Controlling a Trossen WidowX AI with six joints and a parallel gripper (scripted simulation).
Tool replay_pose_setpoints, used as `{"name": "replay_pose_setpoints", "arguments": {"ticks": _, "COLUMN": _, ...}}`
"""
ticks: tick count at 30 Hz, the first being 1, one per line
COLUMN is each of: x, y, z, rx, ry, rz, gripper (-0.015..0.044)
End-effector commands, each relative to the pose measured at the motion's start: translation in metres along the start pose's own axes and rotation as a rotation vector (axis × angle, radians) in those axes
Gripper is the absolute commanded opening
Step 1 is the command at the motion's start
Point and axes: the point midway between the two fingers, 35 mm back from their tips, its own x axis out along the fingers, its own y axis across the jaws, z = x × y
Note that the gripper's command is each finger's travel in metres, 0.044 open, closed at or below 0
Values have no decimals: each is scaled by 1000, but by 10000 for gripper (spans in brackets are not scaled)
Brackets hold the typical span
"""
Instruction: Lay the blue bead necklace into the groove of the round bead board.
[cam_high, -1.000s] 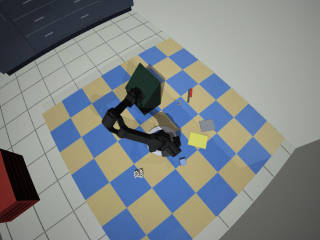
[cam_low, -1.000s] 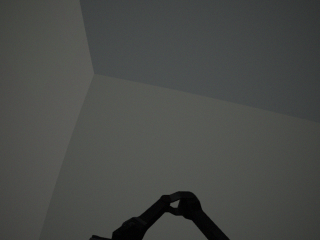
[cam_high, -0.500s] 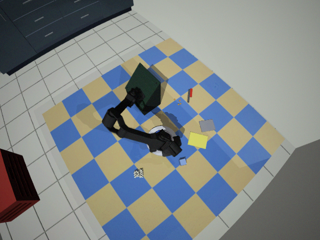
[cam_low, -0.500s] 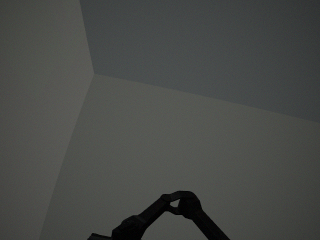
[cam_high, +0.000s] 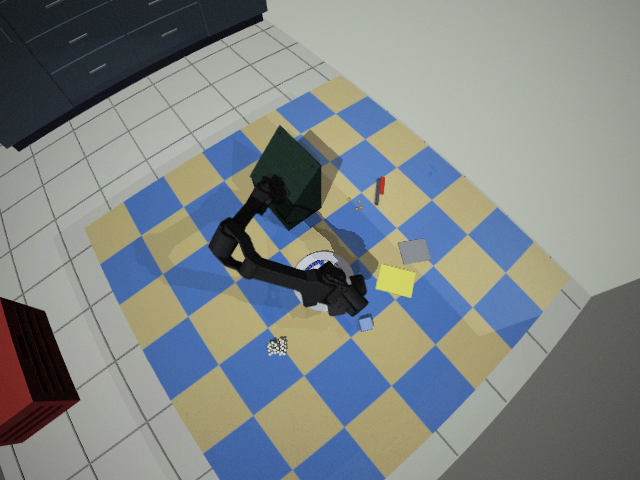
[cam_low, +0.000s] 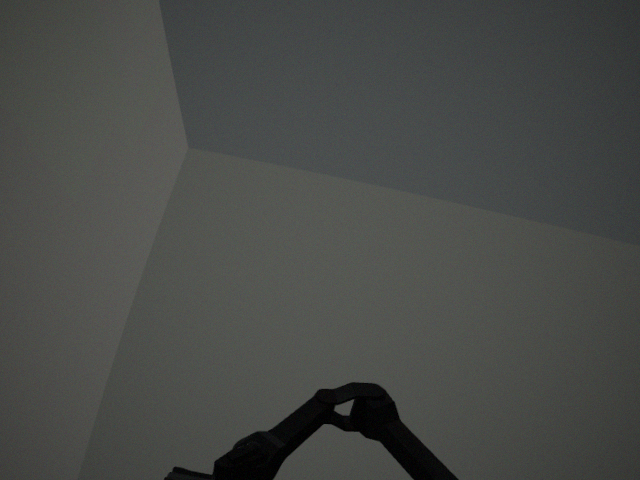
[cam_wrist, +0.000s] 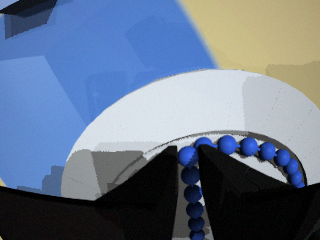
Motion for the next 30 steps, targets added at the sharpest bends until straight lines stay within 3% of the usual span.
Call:
{"name": "replay_pose_setpoints", "arguments": {"ticks": 1, "x": 0, "y": 0, "z": 0, "rx": -1, "ry": 1, "rz": 0, "gripper": 105}}
{"name": "replay_pose_setpoints", "arguments": {"ticks": 14, "x": -2, "y": 0, "z": -1, "rx": -6, "ry": 1, "rz": -1, "gripper": 440}}
{"name": "replay_pose_setpoints", "arguments": {"ticks": 30, "x": -4, "y": 0, "z": -1, "rx": -3, "ry": -2, "rz": -1, "gripper": 440}}
